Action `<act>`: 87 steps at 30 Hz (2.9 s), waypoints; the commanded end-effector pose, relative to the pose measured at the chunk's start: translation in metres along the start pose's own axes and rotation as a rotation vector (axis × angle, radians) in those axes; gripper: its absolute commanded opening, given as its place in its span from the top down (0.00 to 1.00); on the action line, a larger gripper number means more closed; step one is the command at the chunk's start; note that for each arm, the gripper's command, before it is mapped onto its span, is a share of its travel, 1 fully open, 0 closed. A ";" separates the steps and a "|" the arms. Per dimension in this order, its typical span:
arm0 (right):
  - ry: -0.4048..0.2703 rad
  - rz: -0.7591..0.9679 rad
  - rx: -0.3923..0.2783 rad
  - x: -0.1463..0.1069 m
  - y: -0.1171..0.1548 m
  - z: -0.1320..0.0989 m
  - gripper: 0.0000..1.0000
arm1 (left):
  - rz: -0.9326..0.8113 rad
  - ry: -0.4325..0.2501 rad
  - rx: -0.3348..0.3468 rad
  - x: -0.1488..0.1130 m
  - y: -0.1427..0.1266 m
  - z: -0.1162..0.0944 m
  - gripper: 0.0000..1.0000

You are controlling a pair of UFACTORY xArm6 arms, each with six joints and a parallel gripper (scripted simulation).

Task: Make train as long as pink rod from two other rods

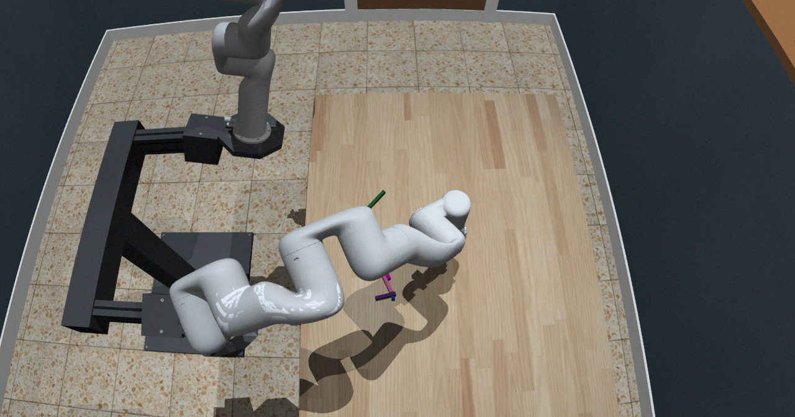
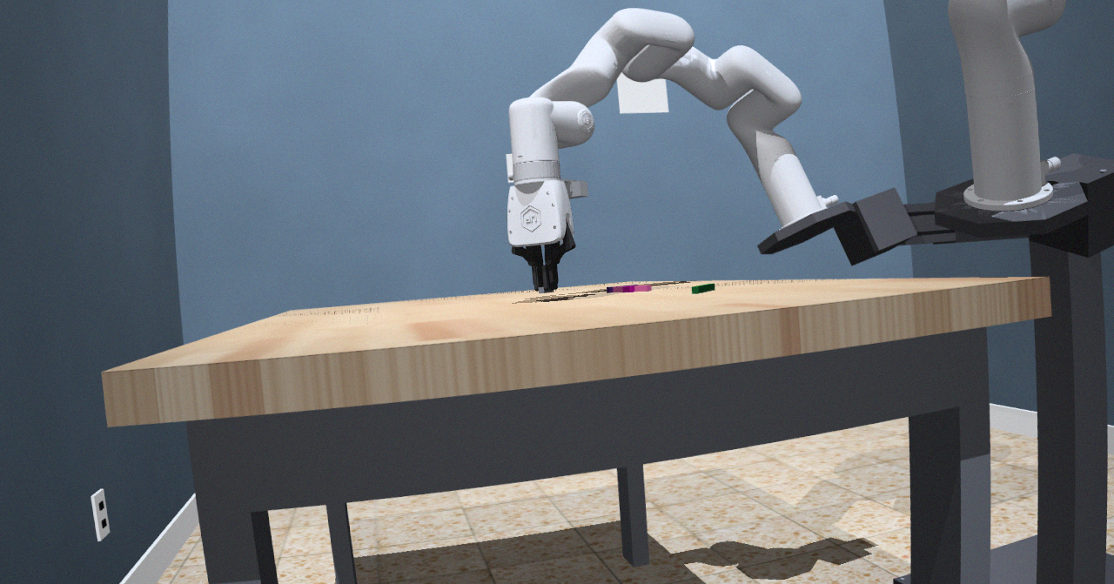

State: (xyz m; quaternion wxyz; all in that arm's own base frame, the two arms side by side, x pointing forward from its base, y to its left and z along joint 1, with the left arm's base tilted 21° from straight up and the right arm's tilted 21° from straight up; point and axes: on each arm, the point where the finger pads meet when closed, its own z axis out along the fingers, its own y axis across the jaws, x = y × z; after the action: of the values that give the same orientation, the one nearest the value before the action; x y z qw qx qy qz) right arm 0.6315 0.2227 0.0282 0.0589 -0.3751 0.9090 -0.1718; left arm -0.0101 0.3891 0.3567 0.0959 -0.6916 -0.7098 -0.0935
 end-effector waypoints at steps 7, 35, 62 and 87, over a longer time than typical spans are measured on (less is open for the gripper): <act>-0.005 0.001 0.002 -0.002 -0.001 -0.001 0.94 | 0.000 0.004 0.000 0.001 0.000 -0.002 0.00; -0.005 0.001 0.002 -0.002 -0.001 -0.001 0.94 | 0.000 0.004 0.000 0.001 0.000 -0.002 0.00; -0.005 0.001 0.002 -0.002 -0.001 0.011 0.94 | 0.000 0.004 0.000 0.001 0.000 -0.002 0.00; -0.005 0.001 0.002 -0.002 -0.001 0.011 0.94 | 0.000 0.004 0.000 0.001 0.000 -0.002 0.00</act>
State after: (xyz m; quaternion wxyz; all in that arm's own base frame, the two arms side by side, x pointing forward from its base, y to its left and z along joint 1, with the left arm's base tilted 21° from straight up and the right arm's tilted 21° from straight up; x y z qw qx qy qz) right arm 0.6349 0.2192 0.0157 0.0592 -0.3752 0.9090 -0.1718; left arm -0.0101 0.3891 0.3567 0.0959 -0.6916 -0.7098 -0.0935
